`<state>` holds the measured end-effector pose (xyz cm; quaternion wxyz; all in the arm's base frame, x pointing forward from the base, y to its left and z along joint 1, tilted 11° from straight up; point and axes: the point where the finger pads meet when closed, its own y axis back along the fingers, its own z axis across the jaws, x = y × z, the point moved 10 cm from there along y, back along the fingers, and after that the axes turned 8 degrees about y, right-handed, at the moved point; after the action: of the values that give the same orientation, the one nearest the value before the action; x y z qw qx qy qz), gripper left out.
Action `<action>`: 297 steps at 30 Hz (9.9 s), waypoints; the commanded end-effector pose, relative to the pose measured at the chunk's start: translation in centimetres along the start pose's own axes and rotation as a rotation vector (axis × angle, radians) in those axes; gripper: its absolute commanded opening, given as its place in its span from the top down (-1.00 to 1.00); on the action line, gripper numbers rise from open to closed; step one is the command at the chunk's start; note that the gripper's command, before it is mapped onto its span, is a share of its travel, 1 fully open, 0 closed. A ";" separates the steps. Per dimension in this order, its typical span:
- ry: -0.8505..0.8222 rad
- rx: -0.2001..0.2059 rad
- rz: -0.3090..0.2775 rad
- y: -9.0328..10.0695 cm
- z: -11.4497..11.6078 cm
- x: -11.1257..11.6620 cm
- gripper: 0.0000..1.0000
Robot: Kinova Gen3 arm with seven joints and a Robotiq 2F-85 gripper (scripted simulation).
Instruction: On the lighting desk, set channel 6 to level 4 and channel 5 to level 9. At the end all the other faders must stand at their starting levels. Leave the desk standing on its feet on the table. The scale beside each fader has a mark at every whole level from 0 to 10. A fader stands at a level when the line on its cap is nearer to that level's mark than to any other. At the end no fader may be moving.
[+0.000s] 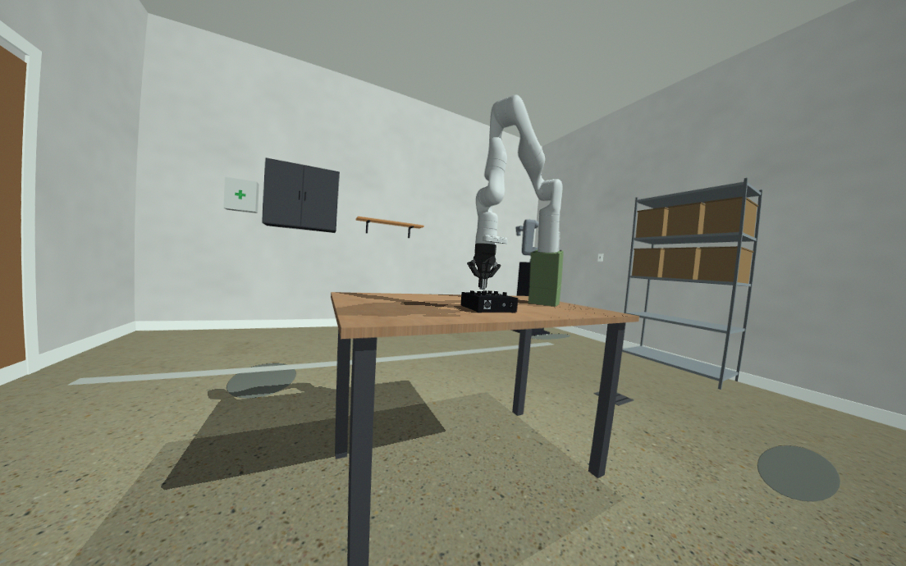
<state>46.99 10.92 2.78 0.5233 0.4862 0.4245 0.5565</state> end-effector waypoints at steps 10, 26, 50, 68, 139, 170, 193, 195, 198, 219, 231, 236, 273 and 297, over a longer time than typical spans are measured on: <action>0.000 0.001 0.000 -0.3 0.0 0.0 1.00; 0.000 0.001 0.000 -0.3 0.0 0.0 1.00; 0.000 0.001 0.000 -0.3 0.0 0.0 1.00; 0.000 0.001 0.000 -0.3 0.1 0.0 1.00; 0.000 0.001 0.000 -1.5 0.1 0.0 1.00; 0.000 0.001 0.000 -1.5 0.0 -0.3 1.00; 0.000 0.001 0.000 -1.5 -0.1 -1.3 1.00; 0.000 0.001 0.000 -1.5 -0.1 -1.4 1.00; 0.000 0.001 0.000 -1.5 -0.2 -1.6 1.00; 0.000 0.001 0.000 -1.5 -0.3 -2.7 1.00; 0.000 0.001 0.000 -1.5 -0.4 -3.0 1.00; 0.000 0.001 0.000 -1.5 -0.4 -3.1 1.00; 0.000 0.001 0.000 -1.5 -0.4 -3.3 1.00; 0.000 0.001 0.000 -1.5 -0.4 -3.5 1.00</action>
<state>46.72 7.80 0.81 0.5219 0.4866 0.4252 0.5568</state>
